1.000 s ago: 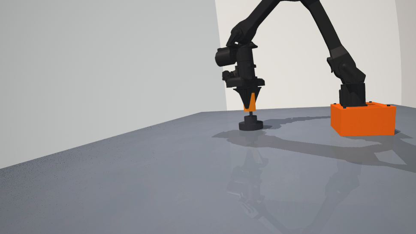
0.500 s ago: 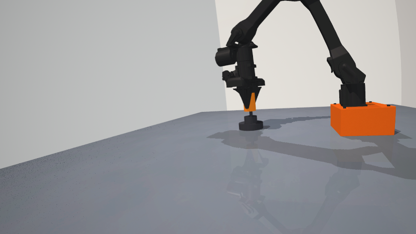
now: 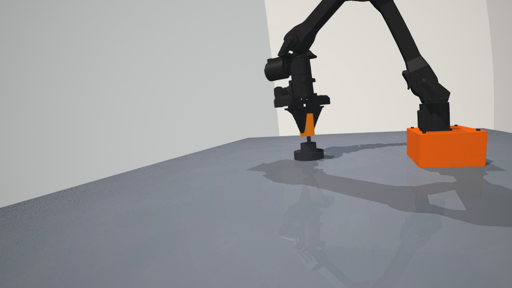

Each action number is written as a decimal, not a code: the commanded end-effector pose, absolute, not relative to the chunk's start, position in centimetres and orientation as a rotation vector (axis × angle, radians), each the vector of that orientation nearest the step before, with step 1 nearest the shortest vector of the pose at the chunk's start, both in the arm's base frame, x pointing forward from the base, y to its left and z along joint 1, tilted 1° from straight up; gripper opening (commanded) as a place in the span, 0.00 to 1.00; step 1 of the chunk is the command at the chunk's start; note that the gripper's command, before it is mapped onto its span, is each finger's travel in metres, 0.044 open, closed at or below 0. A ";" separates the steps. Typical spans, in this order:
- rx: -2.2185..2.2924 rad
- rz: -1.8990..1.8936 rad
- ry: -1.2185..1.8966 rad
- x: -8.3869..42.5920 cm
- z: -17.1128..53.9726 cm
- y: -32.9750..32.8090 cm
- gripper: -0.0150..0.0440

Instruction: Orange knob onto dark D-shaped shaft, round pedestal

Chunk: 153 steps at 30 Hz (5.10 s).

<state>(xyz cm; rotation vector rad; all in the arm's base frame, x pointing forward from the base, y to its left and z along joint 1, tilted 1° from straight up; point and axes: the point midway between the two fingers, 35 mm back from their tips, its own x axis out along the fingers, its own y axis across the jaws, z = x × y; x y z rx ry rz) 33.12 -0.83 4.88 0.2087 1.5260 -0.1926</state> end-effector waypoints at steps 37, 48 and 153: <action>0.383 -0.362 1.501 33.0 4.8 -0.8 0.25; 0.384 -0.362 1.501 33.1 4.5 -0.8 0.25; 0.713 -0.680 1.421 33.1 4.5 -0.9 0.25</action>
